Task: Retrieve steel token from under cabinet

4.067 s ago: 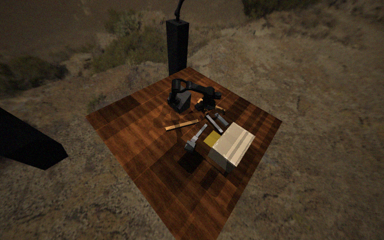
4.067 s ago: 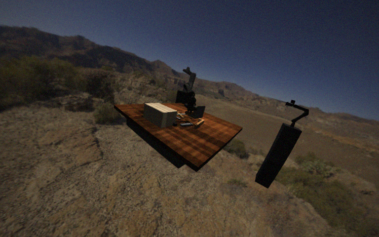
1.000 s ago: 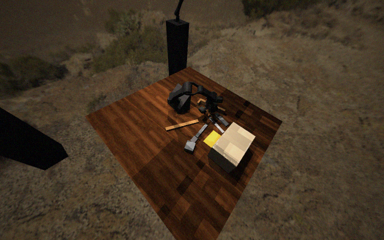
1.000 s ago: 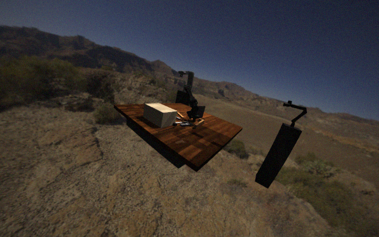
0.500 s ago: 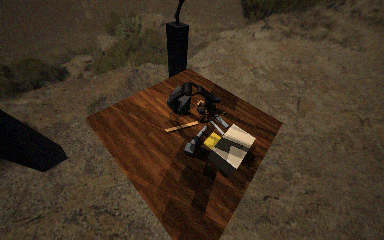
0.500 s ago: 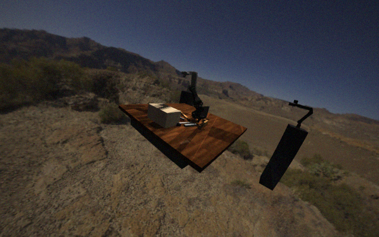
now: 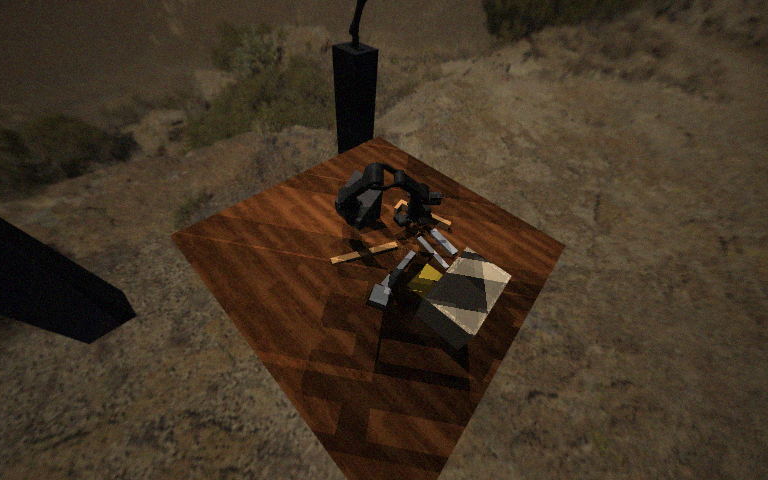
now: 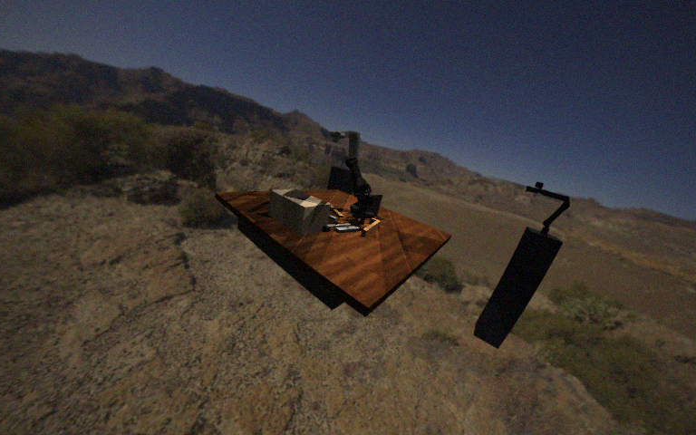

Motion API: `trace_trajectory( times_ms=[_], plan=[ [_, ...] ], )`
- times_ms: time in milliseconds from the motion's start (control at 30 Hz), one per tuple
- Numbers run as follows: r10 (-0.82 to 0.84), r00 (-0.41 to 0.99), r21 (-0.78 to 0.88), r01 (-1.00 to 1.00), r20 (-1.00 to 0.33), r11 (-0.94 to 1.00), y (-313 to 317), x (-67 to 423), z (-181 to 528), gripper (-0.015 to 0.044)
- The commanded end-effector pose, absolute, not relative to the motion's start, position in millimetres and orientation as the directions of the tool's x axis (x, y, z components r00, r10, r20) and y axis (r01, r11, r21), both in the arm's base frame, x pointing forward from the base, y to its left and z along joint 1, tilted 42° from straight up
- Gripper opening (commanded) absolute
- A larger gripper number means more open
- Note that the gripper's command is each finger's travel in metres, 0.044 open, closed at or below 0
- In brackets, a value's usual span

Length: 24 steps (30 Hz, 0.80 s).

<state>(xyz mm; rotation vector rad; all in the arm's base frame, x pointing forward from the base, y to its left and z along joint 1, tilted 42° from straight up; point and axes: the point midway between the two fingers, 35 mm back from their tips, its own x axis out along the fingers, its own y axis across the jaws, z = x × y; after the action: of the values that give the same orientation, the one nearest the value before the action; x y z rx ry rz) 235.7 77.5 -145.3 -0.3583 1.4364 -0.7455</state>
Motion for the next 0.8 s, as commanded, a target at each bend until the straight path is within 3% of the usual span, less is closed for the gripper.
trace_trajectory(
  times_ms=[0, 67, 200, 767],
  plan=[
    [-0.650, -0.034, -0.637, 0.246, -0.759, 0.731, 78, 237, -146, 0.0112],
    [-0.650, -0.034, -0.637, 0.246, -0.759, 0.731, 78, 237, -146, 0.0098],
    [-0.650, -0.034, -0.637, 0.246, -0.759, 0.731, 78, 237, -146, 0.0000],
    [-0.651, -0.038, -0.639, 0.239, -0.758, 0.731, 74, 254, -143, 0.0000]
  ],
)
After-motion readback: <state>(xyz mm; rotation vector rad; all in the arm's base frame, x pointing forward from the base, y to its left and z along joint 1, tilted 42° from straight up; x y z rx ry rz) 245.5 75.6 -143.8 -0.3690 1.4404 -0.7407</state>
